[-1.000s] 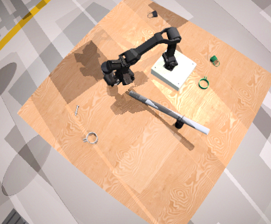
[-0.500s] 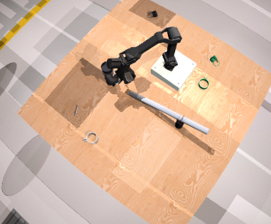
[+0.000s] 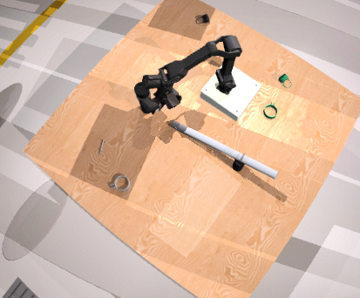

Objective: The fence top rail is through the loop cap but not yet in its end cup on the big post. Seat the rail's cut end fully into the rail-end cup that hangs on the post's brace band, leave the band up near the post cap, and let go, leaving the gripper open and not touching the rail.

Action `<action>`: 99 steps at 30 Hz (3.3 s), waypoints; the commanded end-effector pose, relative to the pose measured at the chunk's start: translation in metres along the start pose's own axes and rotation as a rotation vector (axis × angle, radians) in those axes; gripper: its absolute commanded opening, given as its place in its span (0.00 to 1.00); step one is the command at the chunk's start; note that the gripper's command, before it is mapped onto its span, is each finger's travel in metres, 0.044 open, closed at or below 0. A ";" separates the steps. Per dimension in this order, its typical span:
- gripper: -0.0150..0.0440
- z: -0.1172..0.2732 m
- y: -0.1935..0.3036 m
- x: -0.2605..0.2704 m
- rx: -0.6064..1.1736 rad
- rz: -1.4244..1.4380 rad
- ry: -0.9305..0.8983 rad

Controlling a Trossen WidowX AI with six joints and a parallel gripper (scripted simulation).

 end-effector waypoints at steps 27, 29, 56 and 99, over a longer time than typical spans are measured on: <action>0.25 0.008 0.011 0.013 -0.085 0.153 -0.014; 0.25 0.008 0.011 0.013 -0.086 0.154 -0.014; 0.48 0.007 0.009 0.011 -0.077 0.136 -0.012; 1.00 0.129 -0.140 -0.001 -0.036 -1.307 -0.054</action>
Point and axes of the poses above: the point midway between the two fingers, 35 mm back from their tips, its own z axis back along the fingers, its own x axis across the jaws, y = z × x, the point moved 8 cm from there along z, back along the fingers, and after that the axes turned 8 degrees about -z, right-handed, at the moved point
